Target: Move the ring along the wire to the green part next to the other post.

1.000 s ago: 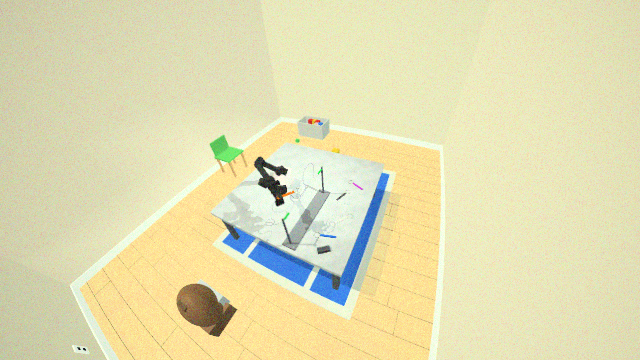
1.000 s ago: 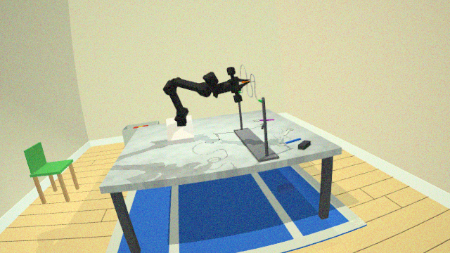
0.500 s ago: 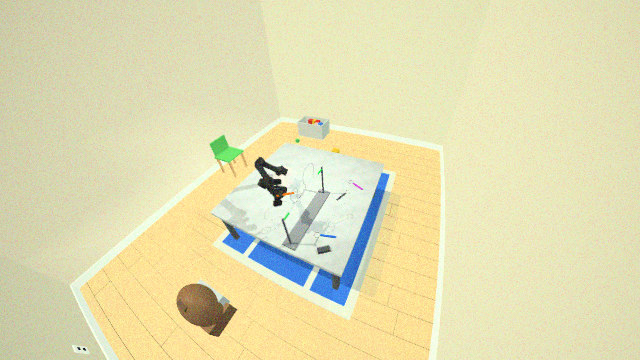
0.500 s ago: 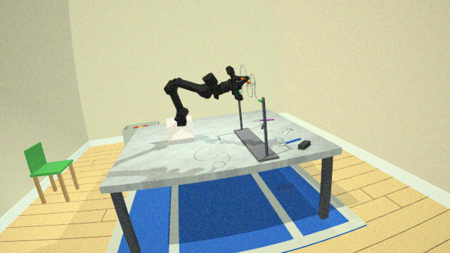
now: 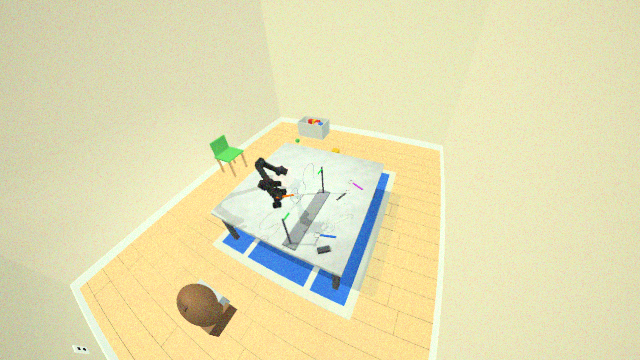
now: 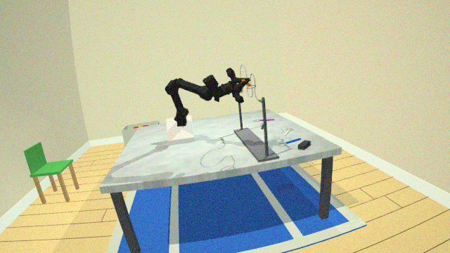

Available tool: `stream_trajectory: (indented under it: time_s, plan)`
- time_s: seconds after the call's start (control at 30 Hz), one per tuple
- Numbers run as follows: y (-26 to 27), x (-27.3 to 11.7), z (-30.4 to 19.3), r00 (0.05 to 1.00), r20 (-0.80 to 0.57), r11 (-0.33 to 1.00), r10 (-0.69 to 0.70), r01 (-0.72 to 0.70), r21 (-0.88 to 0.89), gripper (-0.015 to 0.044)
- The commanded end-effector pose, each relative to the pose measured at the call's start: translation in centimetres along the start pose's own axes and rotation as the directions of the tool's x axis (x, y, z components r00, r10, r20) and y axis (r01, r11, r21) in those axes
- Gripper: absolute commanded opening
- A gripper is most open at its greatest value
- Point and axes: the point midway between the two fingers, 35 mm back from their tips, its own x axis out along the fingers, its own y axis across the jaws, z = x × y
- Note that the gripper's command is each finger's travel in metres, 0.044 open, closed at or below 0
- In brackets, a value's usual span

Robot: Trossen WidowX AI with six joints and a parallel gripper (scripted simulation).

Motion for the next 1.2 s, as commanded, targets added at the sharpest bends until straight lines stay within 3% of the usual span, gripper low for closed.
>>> stream_trajectory:
  time_s: [0.0,0.6,1.17]
  plan:
    - [1.1,0.0,0.2,1.000,-0.001,0.999,0.021,-0.021,0.043,-0.0150]
    - [6.2,-1.3,1.3,0.979,-0.007,0.917,0.204,-0.188,0.350,-0.0150]
    - [10.8,-3.6,4.4,0.916,0.060,0.675,0.397,-0.336,0.657,-0.0150]
